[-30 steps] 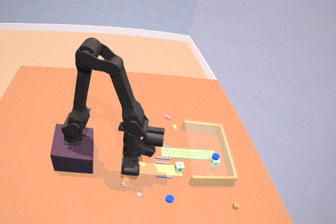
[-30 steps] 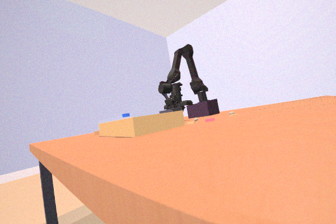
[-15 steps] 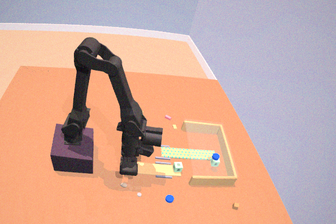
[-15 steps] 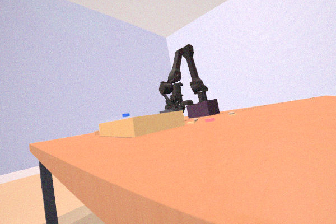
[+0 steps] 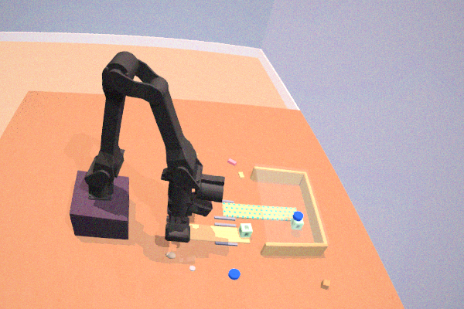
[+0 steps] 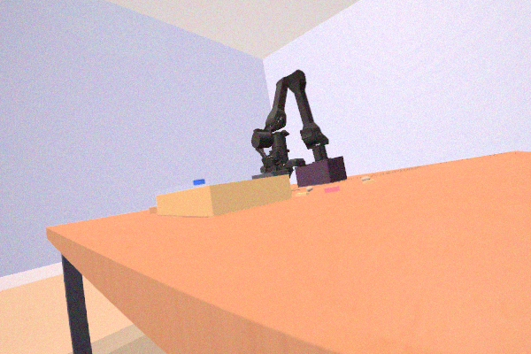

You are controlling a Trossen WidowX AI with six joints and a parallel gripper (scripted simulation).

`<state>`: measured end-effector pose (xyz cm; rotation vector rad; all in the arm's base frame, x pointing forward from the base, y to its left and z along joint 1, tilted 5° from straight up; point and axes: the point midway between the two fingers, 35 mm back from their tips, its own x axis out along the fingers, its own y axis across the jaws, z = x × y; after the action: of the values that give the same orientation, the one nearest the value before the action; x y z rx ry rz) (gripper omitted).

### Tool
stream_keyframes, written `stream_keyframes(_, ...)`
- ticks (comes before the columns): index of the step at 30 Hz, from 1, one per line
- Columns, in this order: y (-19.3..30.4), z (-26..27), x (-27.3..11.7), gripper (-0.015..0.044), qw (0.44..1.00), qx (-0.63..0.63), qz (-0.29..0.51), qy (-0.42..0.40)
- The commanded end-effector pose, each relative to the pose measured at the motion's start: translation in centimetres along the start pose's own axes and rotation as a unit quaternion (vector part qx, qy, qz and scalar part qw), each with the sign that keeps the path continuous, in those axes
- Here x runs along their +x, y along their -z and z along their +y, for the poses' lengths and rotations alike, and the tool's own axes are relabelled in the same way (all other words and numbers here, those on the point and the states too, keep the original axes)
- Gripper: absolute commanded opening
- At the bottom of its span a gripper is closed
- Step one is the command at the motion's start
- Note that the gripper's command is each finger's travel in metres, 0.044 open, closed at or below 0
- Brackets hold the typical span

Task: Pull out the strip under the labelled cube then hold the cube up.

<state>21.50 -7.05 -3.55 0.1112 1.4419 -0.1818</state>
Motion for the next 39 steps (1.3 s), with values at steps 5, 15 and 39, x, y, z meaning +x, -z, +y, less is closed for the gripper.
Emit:
stream_keyframes(5,-0.3,-0.1,-4.0,0.0,1.0,-0.003,0.013,-0.003)
stream_keyframes(15,-2.8,0.0,-4.3,0.0157,0.999,-0.042,0.013,-0.004)
stream_keyframes(39,-12.5,0.3,-5.4,0.044,0.999,-0.043,0.008,-0.004)
